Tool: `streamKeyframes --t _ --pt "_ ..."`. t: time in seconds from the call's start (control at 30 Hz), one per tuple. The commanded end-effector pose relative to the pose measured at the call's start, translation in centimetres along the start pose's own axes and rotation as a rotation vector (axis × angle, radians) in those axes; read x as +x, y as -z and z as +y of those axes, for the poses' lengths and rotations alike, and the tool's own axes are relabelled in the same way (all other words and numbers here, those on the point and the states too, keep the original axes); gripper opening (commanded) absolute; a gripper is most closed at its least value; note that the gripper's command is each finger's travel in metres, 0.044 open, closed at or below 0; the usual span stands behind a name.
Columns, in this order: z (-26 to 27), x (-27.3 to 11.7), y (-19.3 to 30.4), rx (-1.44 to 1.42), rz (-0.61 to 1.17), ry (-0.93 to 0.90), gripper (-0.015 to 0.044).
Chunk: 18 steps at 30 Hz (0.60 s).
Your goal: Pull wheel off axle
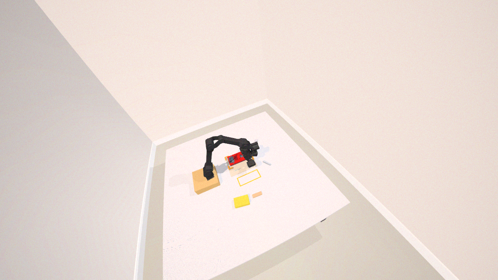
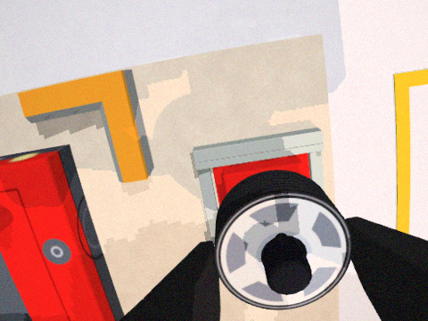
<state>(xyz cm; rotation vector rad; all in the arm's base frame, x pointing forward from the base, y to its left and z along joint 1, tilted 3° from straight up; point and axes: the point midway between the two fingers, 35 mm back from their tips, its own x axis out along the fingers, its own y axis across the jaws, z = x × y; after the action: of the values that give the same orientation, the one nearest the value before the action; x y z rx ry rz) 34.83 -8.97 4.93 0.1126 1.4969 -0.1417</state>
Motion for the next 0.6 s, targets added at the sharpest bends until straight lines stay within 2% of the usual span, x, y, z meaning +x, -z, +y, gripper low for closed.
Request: streamKeyframes --t 0.0,0.57 --pt "0.0 -0.68 0.08 0.001 -0.003 -0.001 0.0" --pt "0.0 -1.24 0.07 0.001 -0.004 -0.002 0.0"
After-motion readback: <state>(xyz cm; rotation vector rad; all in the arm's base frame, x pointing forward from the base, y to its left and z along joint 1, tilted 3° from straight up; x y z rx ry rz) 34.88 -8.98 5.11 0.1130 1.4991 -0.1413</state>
